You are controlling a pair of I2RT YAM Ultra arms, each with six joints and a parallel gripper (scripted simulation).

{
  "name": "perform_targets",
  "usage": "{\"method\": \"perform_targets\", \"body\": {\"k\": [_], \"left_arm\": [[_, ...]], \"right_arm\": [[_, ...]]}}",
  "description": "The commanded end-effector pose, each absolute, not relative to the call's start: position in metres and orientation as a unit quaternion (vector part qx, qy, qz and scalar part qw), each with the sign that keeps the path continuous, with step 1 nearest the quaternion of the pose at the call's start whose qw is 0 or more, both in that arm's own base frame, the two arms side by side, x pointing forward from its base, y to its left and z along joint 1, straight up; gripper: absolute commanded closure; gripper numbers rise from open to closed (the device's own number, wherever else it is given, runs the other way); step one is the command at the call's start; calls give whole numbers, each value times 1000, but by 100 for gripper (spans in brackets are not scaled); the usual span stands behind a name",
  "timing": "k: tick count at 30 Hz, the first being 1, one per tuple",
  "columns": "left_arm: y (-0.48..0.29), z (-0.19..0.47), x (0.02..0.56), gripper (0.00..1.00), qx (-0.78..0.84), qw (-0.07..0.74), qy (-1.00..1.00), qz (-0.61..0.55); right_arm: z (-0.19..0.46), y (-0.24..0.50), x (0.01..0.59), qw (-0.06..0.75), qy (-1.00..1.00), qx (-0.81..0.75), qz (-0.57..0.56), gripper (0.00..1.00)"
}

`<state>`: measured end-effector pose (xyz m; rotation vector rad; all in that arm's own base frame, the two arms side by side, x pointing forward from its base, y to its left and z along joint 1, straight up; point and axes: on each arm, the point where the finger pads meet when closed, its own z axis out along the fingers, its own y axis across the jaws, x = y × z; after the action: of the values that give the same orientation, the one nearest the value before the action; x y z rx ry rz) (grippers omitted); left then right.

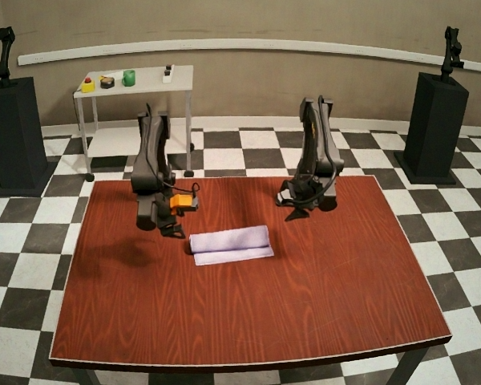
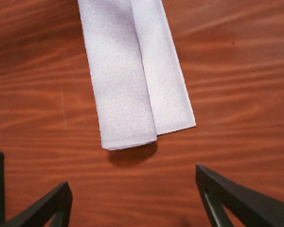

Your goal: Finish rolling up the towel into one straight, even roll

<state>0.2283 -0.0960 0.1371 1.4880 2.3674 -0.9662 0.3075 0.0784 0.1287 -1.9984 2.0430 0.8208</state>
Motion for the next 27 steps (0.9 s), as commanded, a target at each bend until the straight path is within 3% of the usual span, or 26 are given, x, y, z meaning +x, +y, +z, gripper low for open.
{"method": "perform_targets", "body": {"k": [1, 16, 27], "left_arm": [[-86, 138, 228, 15, 512, 113, 803, -284], [-32, 188, 166, 15, 572, 223, 788, -46], [-7, 211, 138, 15, 586, 268, 762, 66]], "right_arm": [[132, 71, 299, 74, 660, -693, 282, 15], [186, 27, 282, 218, 608, -757, 96, 15], [210, 6, 275, 280, 571, -772, 9, 15]]}}
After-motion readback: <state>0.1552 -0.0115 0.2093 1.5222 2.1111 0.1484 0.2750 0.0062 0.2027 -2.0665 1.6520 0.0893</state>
